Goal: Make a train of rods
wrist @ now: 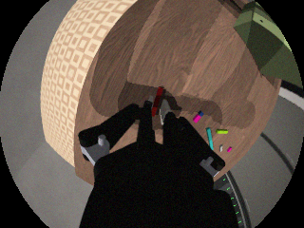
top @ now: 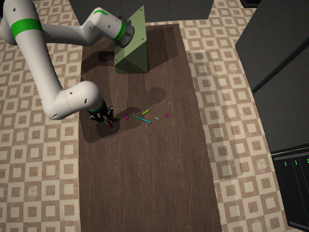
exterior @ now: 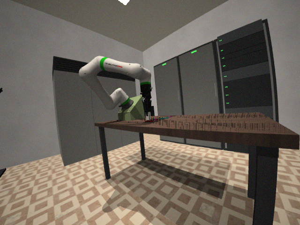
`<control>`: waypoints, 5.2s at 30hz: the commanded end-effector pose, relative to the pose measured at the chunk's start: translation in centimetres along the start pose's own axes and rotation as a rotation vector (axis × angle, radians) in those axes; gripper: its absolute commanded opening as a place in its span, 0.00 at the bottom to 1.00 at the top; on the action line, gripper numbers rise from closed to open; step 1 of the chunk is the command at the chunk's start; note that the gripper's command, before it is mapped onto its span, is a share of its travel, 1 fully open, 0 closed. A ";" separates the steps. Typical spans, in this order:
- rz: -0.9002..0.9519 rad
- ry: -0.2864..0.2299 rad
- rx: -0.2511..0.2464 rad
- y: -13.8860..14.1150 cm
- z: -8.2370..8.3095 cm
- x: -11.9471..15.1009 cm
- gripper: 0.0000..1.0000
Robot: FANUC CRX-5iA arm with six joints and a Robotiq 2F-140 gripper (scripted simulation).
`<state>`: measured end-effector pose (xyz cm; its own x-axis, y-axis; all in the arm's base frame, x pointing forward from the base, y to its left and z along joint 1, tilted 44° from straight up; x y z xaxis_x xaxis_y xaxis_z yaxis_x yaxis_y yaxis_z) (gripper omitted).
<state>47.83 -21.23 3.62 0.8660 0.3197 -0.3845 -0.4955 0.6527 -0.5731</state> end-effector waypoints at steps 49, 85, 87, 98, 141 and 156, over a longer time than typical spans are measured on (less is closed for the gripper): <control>0.000 0.000 0.000 0.0 -1.6 0.0 0.15; 0.000 0.000 0.000 0.0 -1.6 0.0 0.03; 0.000 0.000 0.000 0.0 -1.6 0.0 0.03; 0.000 0.000 0.000 0.0 -1.6 0.0 0.03; -0.245 -0.001 0.001 6.2 8.4 6.3 0.03; -0.314 0.000 0.000 8.1 8.4 7.9 0.03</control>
<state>51.18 -7.66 2.03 0.9764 0.1035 -0.1894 -0.2050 0.7197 -0.6634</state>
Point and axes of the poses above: the point where the finger pads meet when closed, its own z axis back along the fingers, its own y axis across the jaws, x = y × z, the point moved 5 cm from there along z, back along the fingers, and after that the axes turned 15 degrees about z, right-handed, at the moved point
